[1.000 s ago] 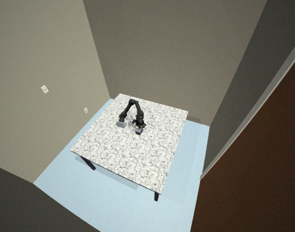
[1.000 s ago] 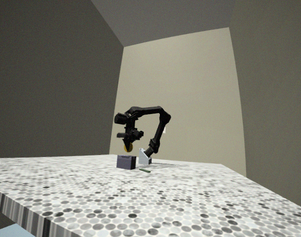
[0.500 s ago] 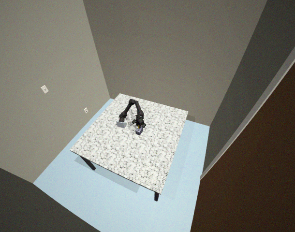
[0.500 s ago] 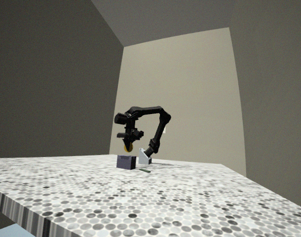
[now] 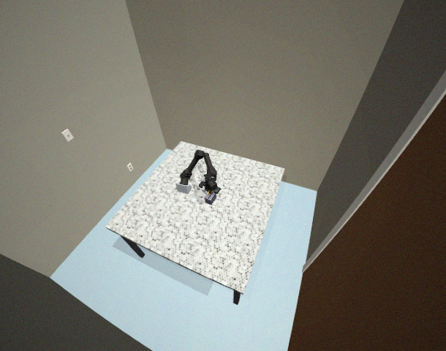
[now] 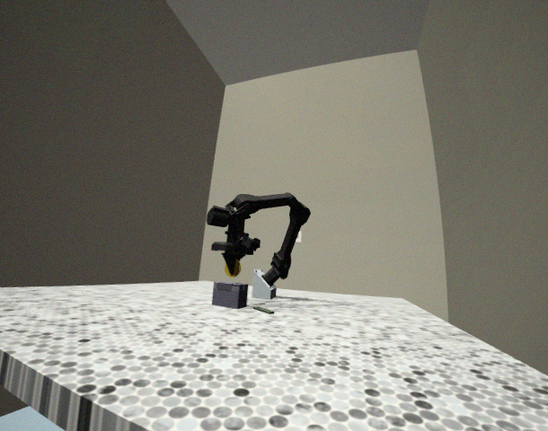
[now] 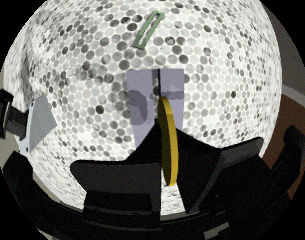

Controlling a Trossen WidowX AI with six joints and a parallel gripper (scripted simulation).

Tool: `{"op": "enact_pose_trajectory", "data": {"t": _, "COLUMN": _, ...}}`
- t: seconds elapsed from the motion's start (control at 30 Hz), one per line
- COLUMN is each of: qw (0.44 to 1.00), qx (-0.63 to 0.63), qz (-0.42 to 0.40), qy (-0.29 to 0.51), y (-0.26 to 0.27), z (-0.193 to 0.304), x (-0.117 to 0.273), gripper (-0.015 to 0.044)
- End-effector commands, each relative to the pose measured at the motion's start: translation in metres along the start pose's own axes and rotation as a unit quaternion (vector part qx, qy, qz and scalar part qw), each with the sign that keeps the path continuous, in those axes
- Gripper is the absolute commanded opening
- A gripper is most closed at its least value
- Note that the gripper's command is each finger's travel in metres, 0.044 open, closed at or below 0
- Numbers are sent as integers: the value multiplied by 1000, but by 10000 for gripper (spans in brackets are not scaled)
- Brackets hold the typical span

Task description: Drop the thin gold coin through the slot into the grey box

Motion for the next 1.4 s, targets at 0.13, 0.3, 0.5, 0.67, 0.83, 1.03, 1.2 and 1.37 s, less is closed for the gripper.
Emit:
{"op": "enact_pose_trajectory", "data": {"t": 0.13, "qw": 1000, "qx": 0, "qz": 0, "qy": 0, "y": 0, "z": -1, "x": 0, "gripper": 0}}
{"op": "enact_pose_trajectory", "data": {"t": 0.3, "qw": 1000, "qx": 0, "qz": 0, "qy": 0, "y": 0, "z": -1, "x": -1, "gripper": 0}}
{"op": "enact_pose_trajectory", "data": {"t": 0.5, "qw": 1000, "qx": -2, "qz": 0, "qy": 0, "y": -1, "z": -1, "x": -5, "gripper": 0}}
{"op": "enact_pose_trajectory", "data": {"t": 0.67, "qw": 1000, "qx": -4, "qz": 0, "qy": 0, "y": -1, "z": -1, "x": -7, "gripper": 0}}
{"op": "enact_pose_trajectory", "data": {"t": 0.83, "qw": 1000, "qx": -3, "qz": 0, "qy": 0, "y": -1, "z": -1, "x": -10, "gripper": 0}}
{"op": "enact_pose_trajectory", "data": {"t": 1.03, "qw": 1000, "qx": -3, "qz": 0, "qy": 0, "y": -1, "z": -1, "x": -13, "gripper": 0}}
{"op": "enact_pose_trajectory", "data": {"t": 1.2, "qw": 1000, "qx": -3, "qz": 0, "qy": 0, "y": -1, "z": -1, "x": -15, "gripper": 0}}
{"op": "enact_pose_trajectory", "data": {"t": 1.37, "qw": 1000, "qx": -3, "qz": 0, "qy": 0, "y": -1, "z": -1, "x": -17, "gripper": 0}}
Point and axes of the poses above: the point midway between the two fingers, 35 mm back from their tips, its own x axis back along the fingers, its own y axis across the jaws, z = x × y, the point moved 1 cm from there along x, back along the fingers, and after that the axes turned 14 degrees about -x, right-handed, at the moved point
